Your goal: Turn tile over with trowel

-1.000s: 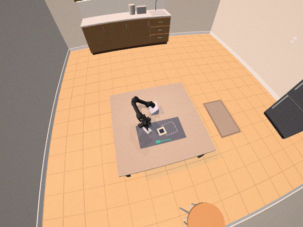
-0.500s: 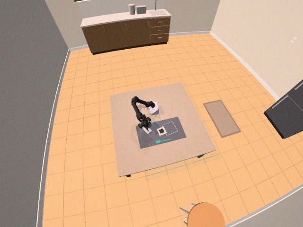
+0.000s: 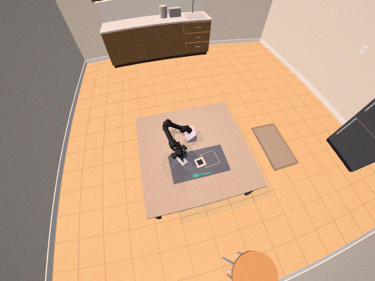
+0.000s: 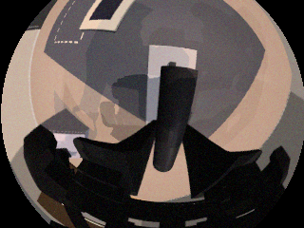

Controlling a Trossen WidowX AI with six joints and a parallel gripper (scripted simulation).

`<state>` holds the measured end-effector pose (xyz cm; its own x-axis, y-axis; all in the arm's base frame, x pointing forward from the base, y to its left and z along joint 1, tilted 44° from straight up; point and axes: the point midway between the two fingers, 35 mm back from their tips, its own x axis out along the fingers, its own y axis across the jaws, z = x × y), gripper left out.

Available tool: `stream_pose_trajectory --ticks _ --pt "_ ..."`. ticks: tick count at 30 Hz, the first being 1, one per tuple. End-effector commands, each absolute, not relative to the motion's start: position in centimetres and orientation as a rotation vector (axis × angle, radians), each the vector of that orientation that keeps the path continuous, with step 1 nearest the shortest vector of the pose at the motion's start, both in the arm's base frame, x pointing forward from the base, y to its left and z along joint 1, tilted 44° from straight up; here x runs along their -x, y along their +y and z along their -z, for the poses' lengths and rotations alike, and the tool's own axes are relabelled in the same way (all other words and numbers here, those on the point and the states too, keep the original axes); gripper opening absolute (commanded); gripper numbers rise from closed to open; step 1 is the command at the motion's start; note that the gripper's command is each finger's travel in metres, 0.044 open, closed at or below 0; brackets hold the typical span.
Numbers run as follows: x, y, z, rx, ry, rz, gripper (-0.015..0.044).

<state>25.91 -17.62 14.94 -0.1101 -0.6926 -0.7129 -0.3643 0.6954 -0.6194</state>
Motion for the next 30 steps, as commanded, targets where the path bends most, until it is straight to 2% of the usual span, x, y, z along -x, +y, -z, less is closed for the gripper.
stream_pose_trajectory --ticks 1,30 --pt "-25.93 -17.62 -14.95 0.839 1.714 0.359 0.013" --pt "-25.93 -17.62 -14.95 0.201 1.354 1.0 0.013"
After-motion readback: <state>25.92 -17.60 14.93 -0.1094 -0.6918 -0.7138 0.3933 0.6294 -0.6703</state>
